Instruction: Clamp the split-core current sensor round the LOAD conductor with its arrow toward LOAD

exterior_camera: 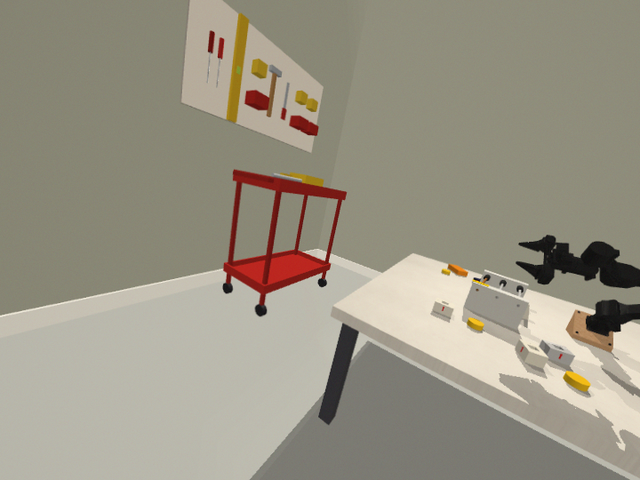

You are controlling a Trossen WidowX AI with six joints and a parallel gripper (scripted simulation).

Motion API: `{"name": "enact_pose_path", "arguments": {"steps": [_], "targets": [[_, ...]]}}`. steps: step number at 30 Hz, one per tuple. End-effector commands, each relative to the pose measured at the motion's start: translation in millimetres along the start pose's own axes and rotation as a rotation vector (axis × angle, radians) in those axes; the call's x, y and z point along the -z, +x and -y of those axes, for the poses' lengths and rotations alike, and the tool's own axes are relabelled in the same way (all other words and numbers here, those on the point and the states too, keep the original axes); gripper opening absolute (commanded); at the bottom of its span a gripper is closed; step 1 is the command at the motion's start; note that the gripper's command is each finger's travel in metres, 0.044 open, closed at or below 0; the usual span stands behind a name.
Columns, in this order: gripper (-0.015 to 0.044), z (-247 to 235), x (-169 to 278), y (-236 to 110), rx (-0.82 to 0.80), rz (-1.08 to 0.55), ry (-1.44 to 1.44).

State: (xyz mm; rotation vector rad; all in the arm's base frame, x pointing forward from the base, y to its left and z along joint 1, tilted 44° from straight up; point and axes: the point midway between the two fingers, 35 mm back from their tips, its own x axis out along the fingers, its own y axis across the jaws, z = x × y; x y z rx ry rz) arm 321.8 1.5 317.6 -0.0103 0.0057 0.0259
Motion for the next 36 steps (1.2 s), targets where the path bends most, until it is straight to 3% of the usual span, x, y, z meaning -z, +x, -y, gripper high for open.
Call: {"name": "enact_pose_path", "arguments": {"steps": [1, 9, 16, 36], "targets": [[0.044, -2, 19, 24, -0.088, -0.181, -0.04], [0.044, -3, 73, 56, -0.397, -0.645, 0.057], [0.044, 5, 90, 62, -0.656, -0.887, 0.372], [0.044, 9, 90, 64, -0.702, -0.912, 0.461]]}}
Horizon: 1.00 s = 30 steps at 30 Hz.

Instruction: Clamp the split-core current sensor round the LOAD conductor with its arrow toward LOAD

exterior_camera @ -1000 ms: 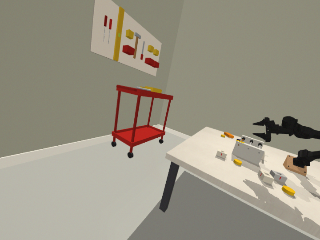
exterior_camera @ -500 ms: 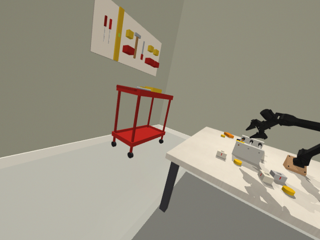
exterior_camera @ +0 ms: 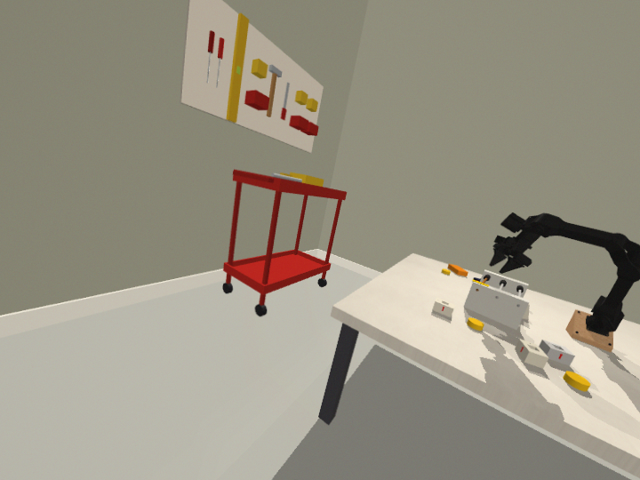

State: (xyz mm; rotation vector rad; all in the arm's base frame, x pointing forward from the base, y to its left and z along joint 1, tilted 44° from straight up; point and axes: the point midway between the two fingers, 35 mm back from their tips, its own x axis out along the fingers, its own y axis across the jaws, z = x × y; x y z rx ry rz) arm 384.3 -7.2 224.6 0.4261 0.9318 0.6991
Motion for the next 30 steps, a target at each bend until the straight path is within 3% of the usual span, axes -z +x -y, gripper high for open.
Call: {"name": "enact_pose_path", "arguments": {"steps": [1, 15, 17, 21, 30], "targets": [[0.044, -2, -3, -1, -0.025, 0.001, 0.005], [0.044, -2, -3, -1, -0.025, 0.001, 0.005], [0.0387, 4, 5, -2, -0.015, -0.004, 0.021], [0.0288, 31, 54, -7, 0.035, -0.04, 0.115], [0.0288, 59, 184, -8, 0.1, -0.13, 0.335]]}}
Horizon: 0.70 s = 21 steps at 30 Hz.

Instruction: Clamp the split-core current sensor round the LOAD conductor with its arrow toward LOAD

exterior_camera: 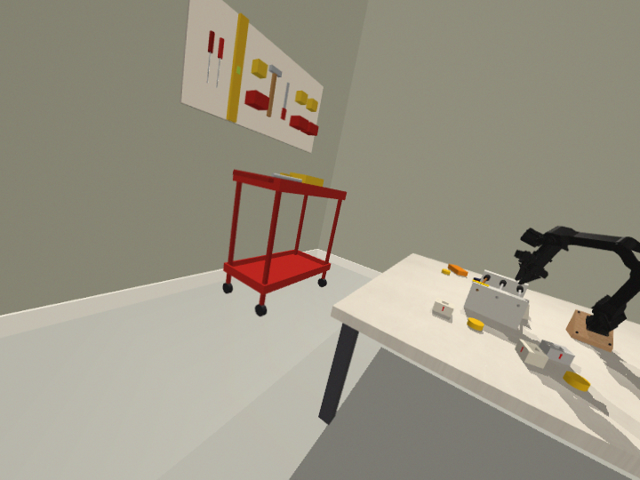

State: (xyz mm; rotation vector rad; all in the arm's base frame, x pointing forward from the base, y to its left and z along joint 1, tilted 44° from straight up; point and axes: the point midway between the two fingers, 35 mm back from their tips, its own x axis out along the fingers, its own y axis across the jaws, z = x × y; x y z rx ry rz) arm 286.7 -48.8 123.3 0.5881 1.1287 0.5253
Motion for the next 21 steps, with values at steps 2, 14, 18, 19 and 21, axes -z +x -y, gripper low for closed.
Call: {"name": "enact_pose_path", "arguments": {"steps": [2, 14, 18, 19, 21], "targets": [[0.0288, 19, 65, 10, 0.022, -0.052, 0.102], [0.0288, 20, 67, 18, 0.024, -0.054, 0.106], [0.0288, 21, 67, 24, 0.025, -0.054, 0.106], [0.0288, 21, 67, 26, 0.025, -0.054, 0.106], [0.0288, 21, 67, 29, 0.025, -0.054, 0.106]]}}
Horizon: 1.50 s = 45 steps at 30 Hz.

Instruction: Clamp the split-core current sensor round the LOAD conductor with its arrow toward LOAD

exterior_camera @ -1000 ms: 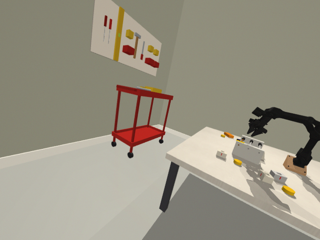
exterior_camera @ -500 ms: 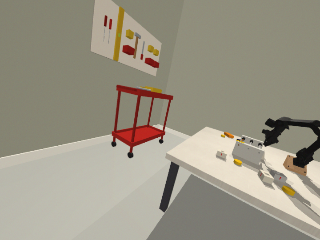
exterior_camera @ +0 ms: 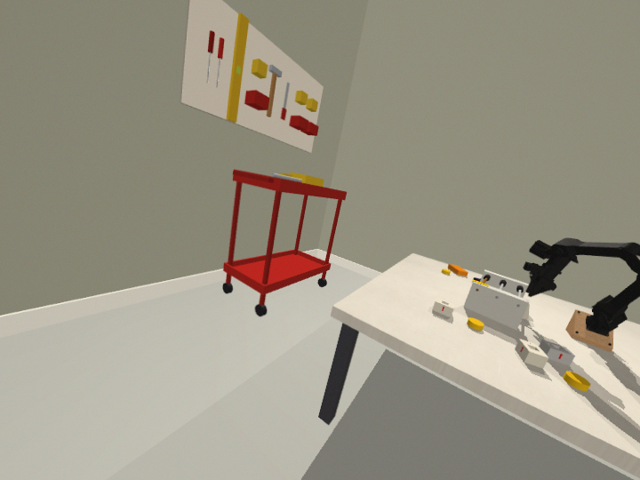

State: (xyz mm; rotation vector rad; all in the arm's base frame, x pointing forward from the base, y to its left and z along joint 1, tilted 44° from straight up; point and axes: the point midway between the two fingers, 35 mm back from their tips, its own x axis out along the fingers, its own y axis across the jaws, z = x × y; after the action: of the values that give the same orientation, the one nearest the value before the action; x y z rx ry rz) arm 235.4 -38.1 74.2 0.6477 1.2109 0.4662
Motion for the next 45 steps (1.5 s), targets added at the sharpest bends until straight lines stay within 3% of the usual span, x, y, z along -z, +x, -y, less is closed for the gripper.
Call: {"name": "enact_pose_path", "arguments": {"steps": [1, 28, 30, 45], "targets": [[0.0288, 1, 2, 8, 0.0, -0.006, 0.008], [0.0288, -1, 3, 48, -0.005, -0.005, 0.007], [0.0236, -1, 2, 44, 0.003, -0.003, -0.001], [0.0136, -1, 2, 44, 0.003, -0.003, -0.001]]}}
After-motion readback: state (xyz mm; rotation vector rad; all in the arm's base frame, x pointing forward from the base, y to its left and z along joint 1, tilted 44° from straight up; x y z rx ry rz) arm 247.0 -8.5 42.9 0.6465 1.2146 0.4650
